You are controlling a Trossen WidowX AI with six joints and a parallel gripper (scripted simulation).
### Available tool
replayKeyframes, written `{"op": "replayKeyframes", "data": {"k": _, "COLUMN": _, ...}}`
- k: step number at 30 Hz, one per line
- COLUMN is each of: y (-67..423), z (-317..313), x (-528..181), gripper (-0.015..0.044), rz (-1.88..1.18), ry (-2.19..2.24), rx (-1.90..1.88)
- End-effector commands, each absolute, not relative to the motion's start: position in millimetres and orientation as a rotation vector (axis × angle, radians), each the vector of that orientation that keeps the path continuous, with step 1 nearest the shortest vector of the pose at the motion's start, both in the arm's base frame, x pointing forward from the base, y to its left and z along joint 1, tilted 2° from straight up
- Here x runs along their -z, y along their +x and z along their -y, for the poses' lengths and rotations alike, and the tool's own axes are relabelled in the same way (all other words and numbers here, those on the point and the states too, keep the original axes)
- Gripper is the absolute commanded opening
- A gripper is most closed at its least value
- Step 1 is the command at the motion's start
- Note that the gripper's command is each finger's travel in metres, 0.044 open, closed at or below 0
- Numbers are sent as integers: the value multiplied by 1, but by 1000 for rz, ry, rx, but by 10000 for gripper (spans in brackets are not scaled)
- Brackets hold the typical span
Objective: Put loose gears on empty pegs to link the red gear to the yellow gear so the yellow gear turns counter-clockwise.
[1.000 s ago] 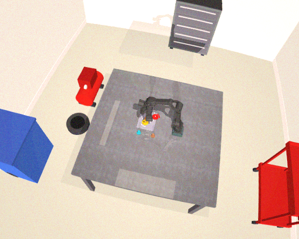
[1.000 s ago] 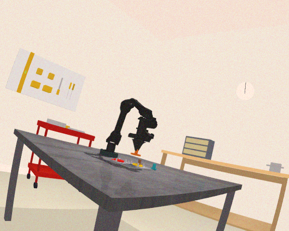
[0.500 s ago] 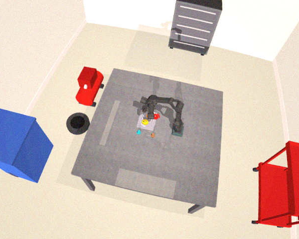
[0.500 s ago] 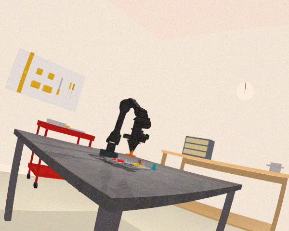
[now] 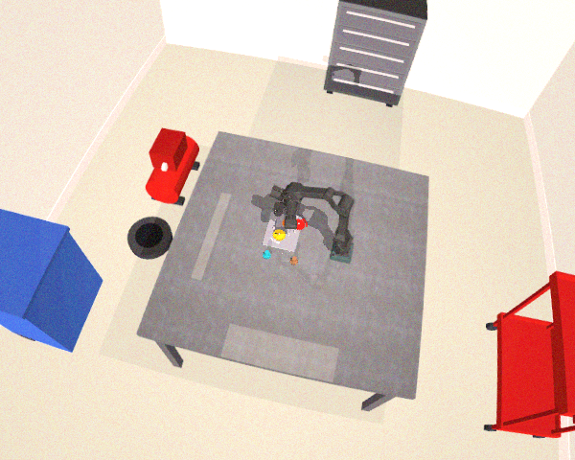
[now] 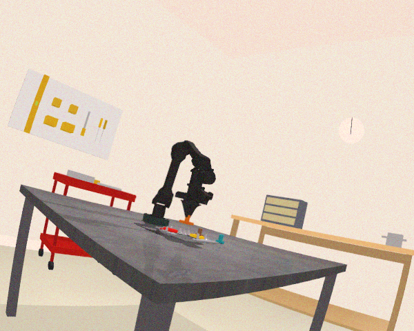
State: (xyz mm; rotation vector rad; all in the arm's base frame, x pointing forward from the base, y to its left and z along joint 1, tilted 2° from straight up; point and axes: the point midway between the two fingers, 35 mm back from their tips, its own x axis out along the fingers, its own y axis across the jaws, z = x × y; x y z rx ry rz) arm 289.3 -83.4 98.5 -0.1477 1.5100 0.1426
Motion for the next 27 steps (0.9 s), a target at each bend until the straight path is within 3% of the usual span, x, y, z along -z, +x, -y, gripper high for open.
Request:
{"op": "replayKeyframes", "data": {"k": 1, "y": 289, "z": 83, "x": -99, "gripper": 0, "rz": -1510, "ry": -152, "rx": -147}}
{"op": "replayKeyframes", "data": {"k": 27, "y": 291, "z": 84, "x": -73, "gripper": 0, "rz": -1502, "ry": -243, "rx": -233}}
